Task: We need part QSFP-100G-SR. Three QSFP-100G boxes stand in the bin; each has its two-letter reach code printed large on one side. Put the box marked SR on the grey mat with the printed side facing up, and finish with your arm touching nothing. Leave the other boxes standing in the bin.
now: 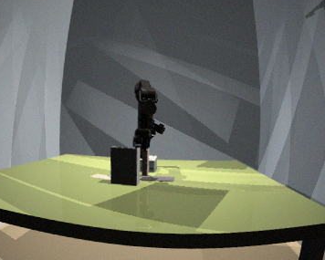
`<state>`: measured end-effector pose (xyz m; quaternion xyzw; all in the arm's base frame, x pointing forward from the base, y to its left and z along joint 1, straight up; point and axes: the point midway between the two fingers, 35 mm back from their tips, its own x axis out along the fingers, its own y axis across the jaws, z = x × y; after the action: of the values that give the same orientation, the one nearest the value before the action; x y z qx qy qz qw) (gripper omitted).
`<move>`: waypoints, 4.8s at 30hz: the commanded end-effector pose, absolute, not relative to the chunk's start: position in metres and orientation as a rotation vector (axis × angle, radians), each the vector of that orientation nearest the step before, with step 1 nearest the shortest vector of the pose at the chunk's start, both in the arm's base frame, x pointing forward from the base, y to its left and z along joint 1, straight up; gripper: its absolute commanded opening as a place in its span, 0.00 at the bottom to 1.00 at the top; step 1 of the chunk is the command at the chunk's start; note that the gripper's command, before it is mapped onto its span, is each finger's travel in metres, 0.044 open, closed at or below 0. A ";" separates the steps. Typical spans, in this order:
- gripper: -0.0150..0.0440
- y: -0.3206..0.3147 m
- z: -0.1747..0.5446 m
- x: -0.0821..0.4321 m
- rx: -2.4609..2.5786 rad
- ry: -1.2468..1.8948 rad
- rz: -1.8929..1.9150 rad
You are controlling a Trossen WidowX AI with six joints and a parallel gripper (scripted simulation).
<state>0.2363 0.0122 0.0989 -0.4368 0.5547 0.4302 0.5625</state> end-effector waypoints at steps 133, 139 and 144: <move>0.25 0.138 0.127 0.265 -1.013 1.177 0.980; 0.25 0.147 0.126 0.269 -1.016 1.243 1.001; 0.25 0.153 0.124 0.271 -1.020 1.291 1.015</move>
<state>0.2701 0.1505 0.1246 -0.4349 0.5411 0.4327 0.5752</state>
